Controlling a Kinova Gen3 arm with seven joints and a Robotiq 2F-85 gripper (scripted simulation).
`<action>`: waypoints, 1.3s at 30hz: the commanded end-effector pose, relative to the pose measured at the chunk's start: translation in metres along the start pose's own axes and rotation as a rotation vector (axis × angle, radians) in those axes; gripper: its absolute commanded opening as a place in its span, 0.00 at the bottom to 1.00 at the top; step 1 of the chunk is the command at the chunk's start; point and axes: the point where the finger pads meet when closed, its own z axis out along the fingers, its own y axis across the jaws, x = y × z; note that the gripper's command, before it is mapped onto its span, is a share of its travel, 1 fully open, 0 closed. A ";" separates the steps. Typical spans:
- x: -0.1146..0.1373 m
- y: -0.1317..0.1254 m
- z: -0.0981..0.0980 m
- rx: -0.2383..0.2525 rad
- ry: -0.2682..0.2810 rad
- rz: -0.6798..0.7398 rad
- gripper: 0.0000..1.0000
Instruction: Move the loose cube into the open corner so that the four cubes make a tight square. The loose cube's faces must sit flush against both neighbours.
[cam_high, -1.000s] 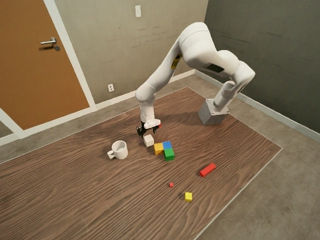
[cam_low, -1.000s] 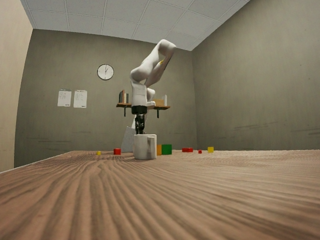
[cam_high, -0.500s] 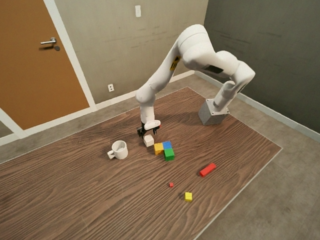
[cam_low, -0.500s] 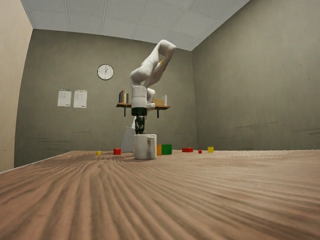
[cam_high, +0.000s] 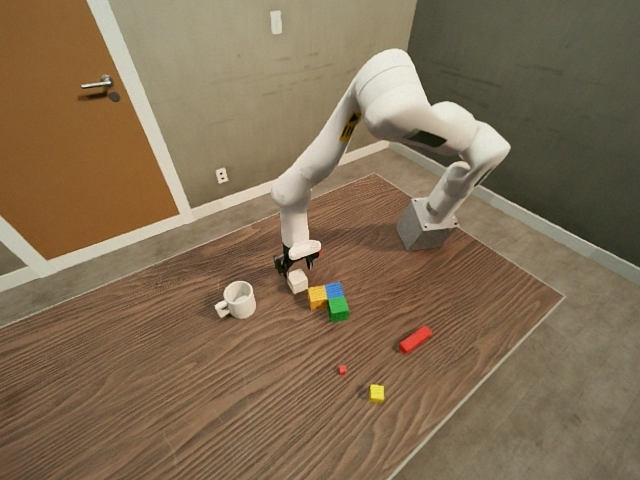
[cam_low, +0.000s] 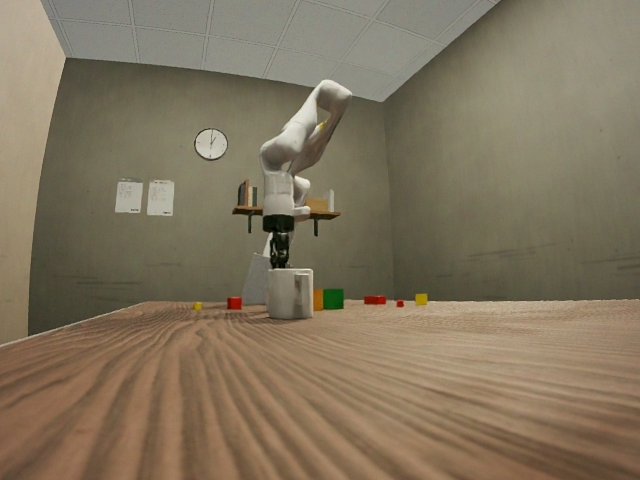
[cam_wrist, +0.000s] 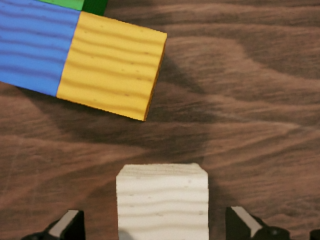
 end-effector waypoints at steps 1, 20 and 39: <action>-0.001 0.005 0.000 -0.011 -0.003 -0.006 0.83; -0.001 0.005 0.000 -0.011 -0.003 -0.006 0.83; -0.003 0.009 0.000 -0.011 -0.003 -0.006 0.83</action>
